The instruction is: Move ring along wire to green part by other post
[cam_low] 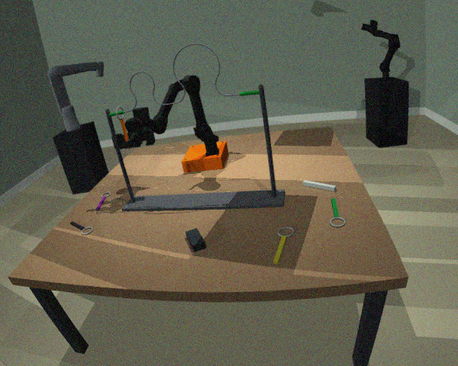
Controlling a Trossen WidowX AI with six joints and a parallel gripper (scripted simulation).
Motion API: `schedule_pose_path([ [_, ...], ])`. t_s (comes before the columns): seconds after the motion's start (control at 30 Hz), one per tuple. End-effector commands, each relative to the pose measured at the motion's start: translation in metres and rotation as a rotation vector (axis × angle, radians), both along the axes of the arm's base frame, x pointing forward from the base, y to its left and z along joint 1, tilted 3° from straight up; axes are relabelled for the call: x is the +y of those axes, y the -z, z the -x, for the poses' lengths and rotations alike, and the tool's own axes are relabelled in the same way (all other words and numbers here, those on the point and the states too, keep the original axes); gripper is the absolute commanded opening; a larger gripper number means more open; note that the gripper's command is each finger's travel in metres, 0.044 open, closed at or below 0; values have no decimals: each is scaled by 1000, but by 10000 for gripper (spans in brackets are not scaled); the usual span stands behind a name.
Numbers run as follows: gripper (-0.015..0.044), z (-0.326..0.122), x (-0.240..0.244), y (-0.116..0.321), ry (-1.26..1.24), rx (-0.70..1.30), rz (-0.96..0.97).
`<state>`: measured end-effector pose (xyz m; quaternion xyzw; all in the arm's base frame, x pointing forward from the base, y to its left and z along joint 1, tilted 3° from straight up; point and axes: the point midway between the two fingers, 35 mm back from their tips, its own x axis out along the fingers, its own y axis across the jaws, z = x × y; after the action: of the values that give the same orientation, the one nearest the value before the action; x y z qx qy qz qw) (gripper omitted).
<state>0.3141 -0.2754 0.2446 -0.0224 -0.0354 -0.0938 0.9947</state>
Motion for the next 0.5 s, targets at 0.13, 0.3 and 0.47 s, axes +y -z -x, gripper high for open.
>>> schedule_pose_path([
  [0.13,-150,0,-1,-1,6,-1,5],
  [0.3,-150,0,2,-1,6,-1,5],
  [0.47,-150,-1,6,-1,5,-1,4],
])
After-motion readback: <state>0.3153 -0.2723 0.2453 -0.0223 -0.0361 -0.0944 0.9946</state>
